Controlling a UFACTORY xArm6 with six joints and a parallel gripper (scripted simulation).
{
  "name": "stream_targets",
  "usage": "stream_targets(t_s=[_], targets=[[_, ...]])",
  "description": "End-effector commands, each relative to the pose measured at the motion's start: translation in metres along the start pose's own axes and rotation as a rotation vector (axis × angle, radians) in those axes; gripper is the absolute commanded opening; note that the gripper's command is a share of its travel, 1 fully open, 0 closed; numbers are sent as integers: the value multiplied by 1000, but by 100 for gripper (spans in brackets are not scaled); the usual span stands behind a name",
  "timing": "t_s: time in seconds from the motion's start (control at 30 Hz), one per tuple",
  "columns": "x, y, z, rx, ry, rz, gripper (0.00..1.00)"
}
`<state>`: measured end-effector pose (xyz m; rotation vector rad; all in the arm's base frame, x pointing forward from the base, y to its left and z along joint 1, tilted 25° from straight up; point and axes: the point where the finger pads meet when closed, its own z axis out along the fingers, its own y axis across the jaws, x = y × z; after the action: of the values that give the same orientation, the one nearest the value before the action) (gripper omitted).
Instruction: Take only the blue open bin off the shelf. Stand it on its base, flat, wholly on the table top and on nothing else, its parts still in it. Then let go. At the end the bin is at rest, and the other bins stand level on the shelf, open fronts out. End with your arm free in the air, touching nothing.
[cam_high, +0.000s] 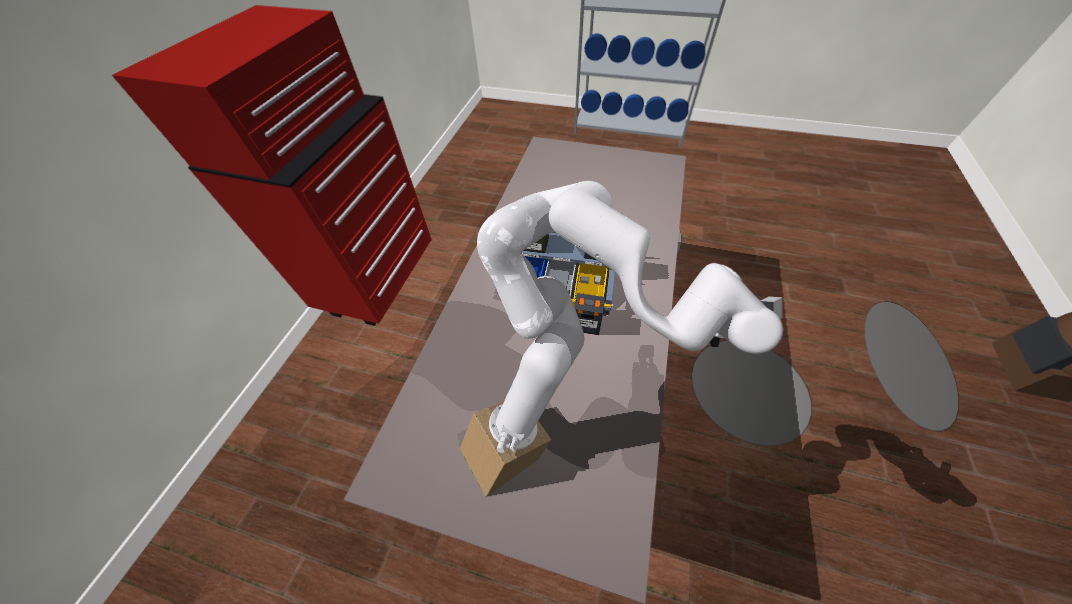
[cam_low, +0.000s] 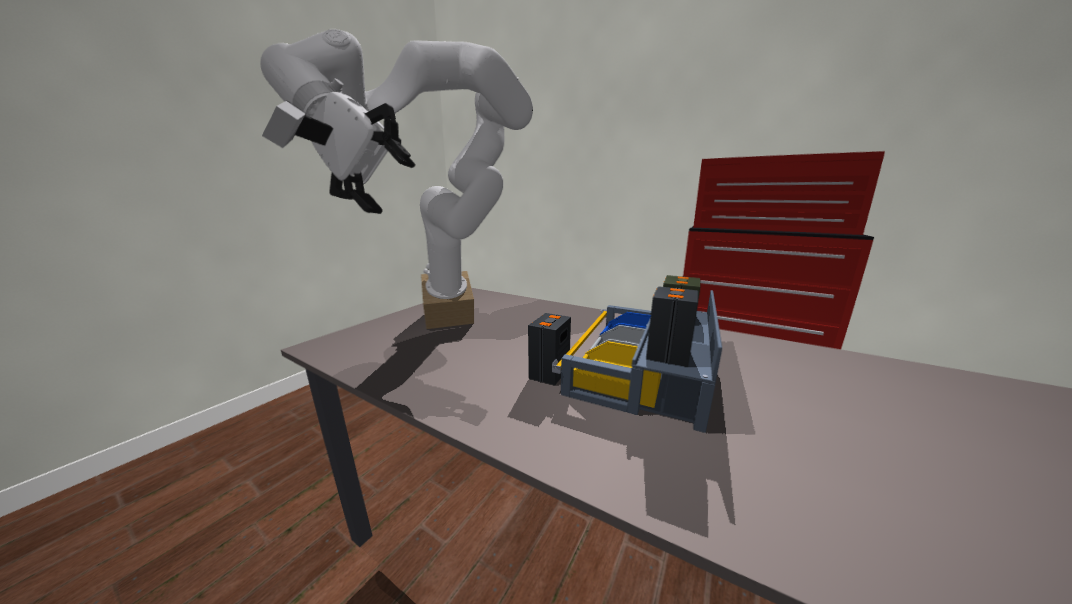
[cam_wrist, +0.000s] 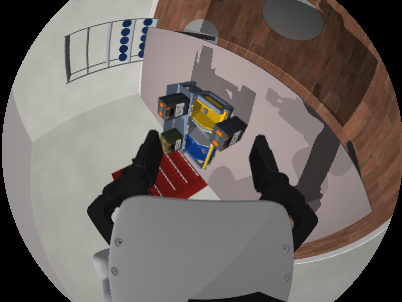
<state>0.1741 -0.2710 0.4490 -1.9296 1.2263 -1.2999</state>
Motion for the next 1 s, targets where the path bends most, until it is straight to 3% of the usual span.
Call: stream_targets(t_s=[0.0, 0.2, 0.37, 0.77, 0.93, 0.97], targets=[[3, 2, -10, -18, -8, 44, 100], [3, 2, -10, -18, -8, 44, 100], [23, 13, -53, -117, 17, 277, 100], [23, 13, -53, -117, 17, 277, 100], [44, 25, -97, -117, 17, 277, 100], [44, 25, -97, -117, 17, 277, 100]])
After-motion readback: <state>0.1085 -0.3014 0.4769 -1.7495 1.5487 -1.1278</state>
